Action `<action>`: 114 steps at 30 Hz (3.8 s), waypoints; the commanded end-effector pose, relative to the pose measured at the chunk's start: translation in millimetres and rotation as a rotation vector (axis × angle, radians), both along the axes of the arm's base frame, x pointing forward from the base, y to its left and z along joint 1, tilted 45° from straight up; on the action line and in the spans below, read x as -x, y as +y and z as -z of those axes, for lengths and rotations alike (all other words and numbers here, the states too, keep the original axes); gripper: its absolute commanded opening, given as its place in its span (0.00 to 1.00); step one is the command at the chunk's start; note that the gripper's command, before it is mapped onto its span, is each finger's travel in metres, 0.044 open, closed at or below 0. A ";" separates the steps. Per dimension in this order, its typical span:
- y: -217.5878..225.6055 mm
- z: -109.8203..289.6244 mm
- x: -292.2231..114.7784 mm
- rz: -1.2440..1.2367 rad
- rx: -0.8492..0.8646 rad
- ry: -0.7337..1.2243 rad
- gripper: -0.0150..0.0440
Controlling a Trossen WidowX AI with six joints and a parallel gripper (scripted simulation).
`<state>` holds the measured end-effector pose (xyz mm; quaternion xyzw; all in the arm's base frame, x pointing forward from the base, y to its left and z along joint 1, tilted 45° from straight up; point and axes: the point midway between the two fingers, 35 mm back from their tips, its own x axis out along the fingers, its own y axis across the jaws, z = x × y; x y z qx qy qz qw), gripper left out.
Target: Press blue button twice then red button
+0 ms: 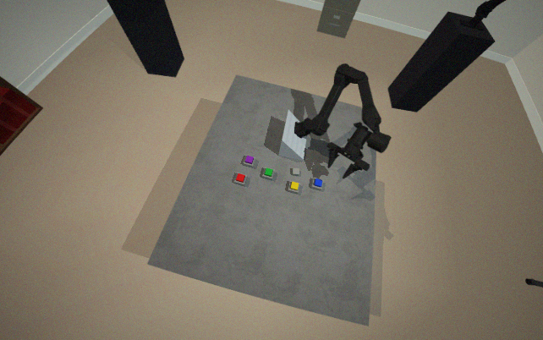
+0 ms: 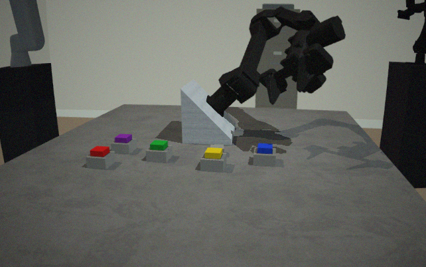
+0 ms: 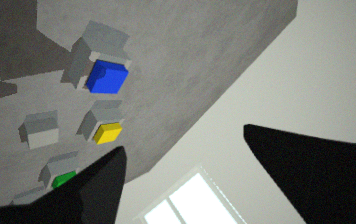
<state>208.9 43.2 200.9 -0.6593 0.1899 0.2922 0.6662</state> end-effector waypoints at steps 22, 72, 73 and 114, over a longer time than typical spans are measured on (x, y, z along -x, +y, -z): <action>-35.7 39.2 -34.0 1.343 -1.280 1.351 0.93; 30.0 104.2 -42.7 1.340 -1.283 1.351 0.29; 30.9 105.0 -42.7 1.339 -1.283 1.351 0.29; 19.5 94.3 -41.8 1.341 -1.282 1.350 0.29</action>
